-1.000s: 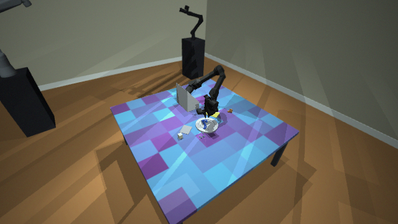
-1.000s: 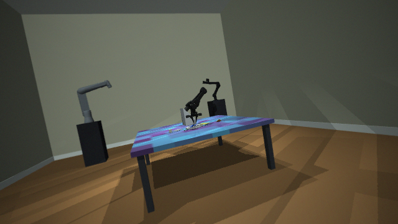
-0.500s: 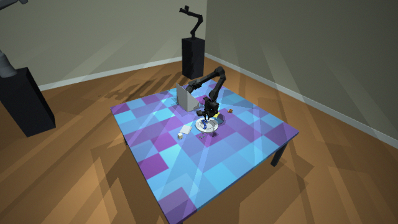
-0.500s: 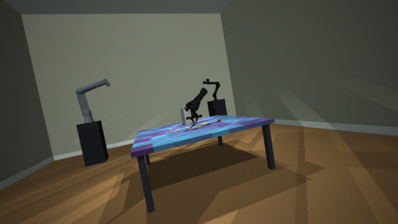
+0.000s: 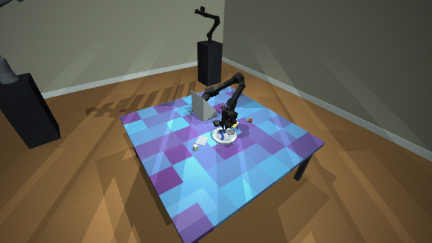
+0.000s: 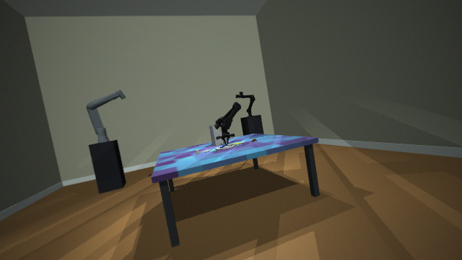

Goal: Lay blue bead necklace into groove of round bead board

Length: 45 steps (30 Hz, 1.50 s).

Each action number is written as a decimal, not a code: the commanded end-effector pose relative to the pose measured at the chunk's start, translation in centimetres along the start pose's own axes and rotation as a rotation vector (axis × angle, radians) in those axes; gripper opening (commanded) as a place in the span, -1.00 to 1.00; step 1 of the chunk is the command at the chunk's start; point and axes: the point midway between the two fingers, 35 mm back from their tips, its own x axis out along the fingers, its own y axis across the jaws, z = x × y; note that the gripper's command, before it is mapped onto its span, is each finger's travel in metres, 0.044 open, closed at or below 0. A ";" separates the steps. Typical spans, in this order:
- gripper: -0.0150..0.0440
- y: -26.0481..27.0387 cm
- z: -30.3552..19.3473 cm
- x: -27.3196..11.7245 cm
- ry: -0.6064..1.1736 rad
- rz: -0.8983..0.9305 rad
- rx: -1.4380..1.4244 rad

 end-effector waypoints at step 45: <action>-0.49 1.0 -1.2 0.3 0.008 -0.001 0.005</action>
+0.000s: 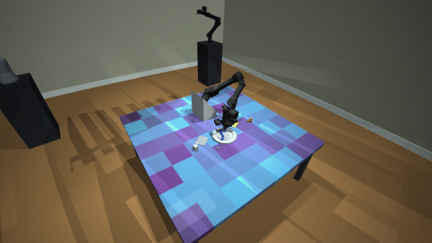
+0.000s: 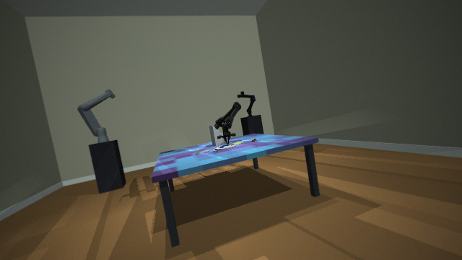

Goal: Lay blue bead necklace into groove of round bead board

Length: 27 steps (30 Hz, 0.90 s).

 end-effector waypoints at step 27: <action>1.00 0.0 -0.1 -0.3 0.005 -0.002 0.006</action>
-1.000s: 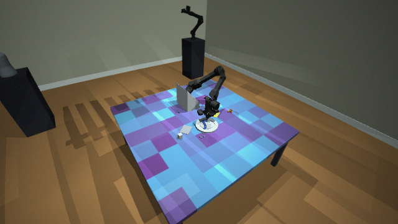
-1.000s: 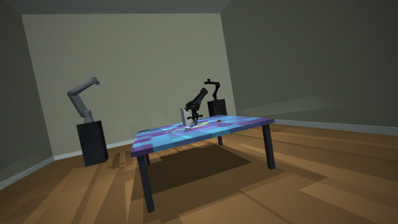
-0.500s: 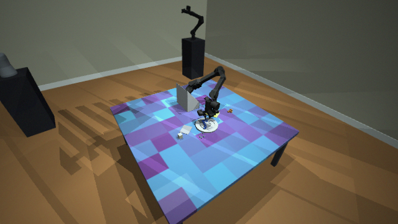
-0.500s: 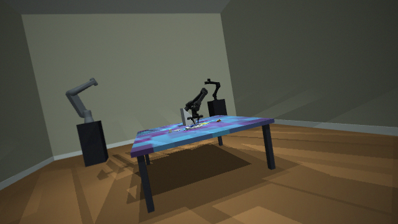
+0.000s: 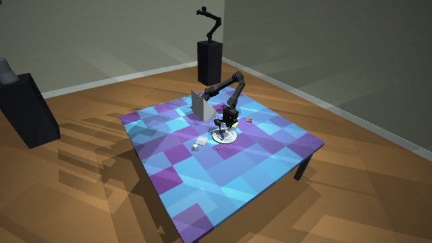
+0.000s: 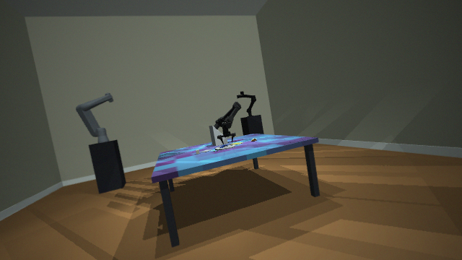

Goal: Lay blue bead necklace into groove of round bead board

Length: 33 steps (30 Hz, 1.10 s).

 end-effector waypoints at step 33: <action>-0.08 -2.5 1.7 -2.9 0.001 -0.003 -0.916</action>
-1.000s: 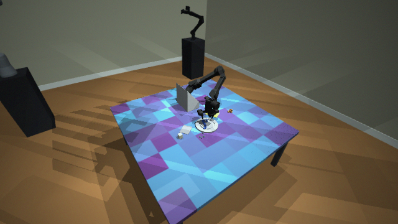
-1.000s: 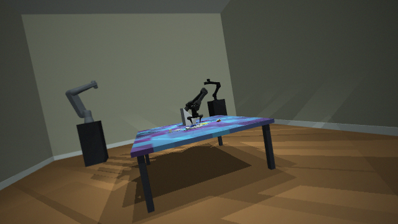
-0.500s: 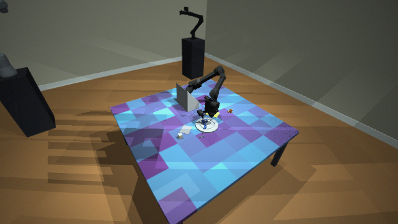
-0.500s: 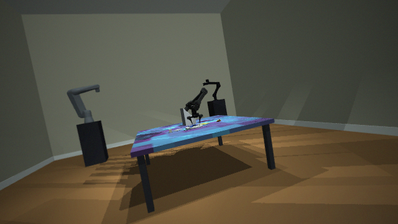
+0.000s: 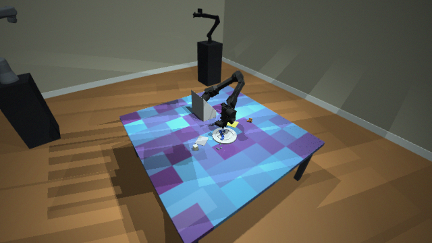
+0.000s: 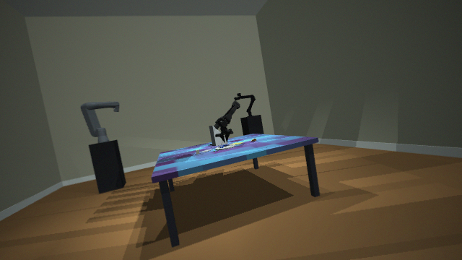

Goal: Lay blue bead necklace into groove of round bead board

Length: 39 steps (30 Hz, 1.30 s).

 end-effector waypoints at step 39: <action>-0.08 -0.9 -0.2 2.9 0.004 0.005 -0.271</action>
